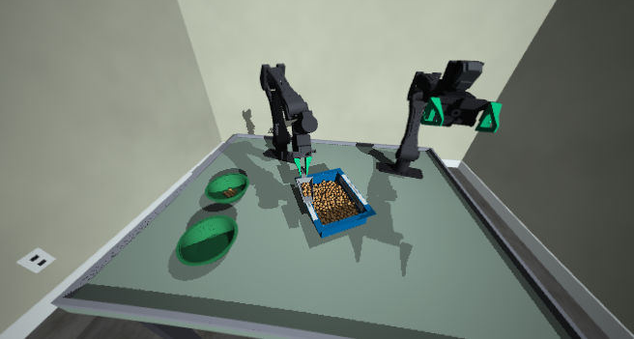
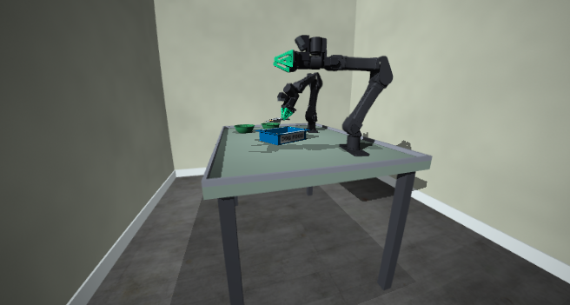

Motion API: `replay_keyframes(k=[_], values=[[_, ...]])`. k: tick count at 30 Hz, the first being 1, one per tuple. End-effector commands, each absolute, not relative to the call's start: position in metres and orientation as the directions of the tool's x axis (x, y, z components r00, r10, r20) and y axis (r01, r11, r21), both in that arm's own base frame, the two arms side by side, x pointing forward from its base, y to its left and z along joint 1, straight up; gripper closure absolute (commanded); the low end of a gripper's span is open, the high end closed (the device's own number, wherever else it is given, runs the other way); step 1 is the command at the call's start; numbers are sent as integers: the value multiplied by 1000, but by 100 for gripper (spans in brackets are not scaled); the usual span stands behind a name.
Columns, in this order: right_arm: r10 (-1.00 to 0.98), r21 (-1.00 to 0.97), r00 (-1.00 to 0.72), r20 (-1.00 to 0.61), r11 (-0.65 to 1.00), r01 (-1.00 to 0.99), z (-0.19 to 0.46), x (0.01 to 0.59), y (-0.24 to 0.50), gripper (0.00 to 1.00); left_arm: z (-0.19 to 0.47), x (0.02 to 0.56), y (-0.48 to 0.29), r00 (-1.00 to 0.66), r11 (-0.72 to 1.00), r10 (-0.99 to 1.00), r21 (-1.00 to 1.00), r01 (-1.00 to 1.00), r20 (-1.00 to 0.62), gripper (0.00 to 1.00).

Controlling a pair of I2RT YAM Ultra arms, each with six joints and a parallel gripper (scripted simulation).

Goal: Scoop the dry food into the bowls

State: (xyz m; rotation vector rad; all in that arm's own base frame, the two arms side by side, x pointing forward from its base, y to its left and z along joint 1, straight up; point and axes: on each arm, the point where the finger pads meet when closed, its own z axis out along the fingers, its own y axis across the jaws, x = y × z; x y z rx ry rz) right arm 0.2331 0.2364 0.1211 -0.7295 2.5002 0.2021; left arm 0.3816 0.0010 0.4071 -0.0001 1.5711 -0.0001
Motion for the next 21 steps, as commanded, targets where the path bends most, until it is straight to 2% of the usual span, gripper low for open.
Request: replay_keyframes(k=[1, 6, 21], values=[[-414, 17, -688, -596, 850, -526, 135, 253, 233, 100, 421, 377, 1, 36, 1000, 0, 0, 0, -999, 0], [-375, 25, -687, -622, 868, -496, 144, 269, 226, 100, 421, 377, 1, 36, 1000, 0, 0, 0, -999, 0], [-267, 9, -736, -622, 938, -347, 117, 324, 159, 100, 421, 377, 1, 36, 1000, 0, 0, 0, -999, 0]])
